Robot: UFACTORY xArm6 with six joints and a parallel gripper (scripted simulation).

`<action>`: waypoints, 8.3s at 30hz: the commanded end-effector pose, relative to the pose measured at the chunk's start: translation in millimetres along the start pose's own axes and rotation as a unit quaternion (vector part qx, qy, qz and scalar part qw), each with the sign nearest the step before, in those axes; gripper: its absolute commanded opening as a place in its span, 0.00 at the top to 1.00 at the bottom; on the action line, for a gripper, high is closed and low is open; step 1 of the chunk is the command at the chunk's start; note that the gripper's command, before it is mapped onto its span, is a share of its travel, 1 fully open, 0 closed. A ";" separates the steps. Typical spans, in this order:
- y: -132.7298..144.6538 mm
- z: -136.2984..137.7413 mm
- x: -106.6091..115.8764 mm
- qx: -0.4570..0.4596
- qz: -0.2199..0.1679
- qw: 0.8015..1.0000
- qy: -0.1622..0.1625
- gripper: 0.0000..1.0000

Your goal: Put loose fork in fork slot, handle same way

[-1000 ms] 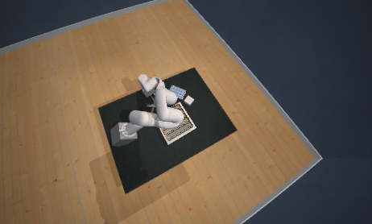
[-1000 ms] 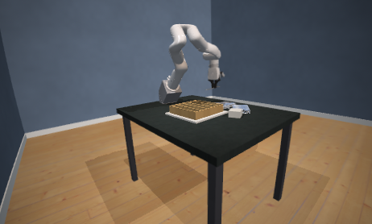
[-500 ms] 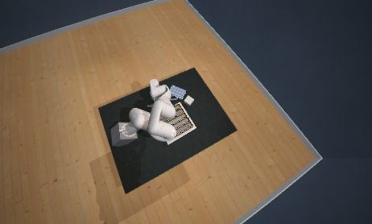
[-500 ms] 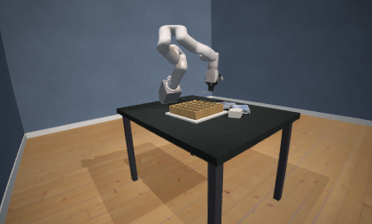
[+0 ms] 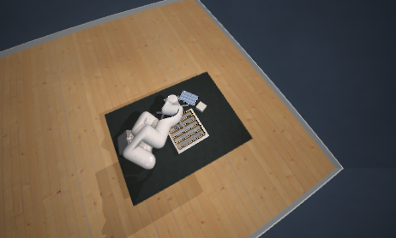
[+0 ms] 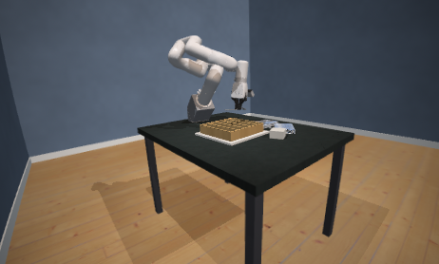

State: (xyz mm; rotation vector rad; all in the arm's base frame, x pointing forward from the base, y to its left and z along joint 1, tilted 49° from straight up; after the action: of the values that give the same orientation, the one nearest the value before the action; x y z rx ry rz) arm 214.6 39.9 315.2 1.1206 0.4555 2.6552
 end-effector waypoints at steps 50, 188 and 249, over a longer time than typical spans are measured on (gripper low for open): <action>35.9 -6.0 8.3 0.669 0.026 0.740 0.061 0.97; 22.4 1.3 -115.0 0.676 0.028 0.733 0.063 0.76; 36.5 -4.8 -3.3 0.676 0.028 0.733 0.063 0.76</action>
State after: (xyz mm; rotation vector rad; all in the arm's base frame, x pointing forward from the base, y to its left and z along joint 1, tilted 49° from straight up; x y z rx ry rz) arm 244.6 -2.2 306.7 1.1103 2.6343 2.1409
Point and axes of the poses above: the point where the finger pads meet when closed, its own x axis back along the fingers, its own z axis across the jaws, y = z × x, the point moved 7 cm from there along x, back along the fingers, and after that the axes turned 3 degrees about x, right-handed, at the moved point
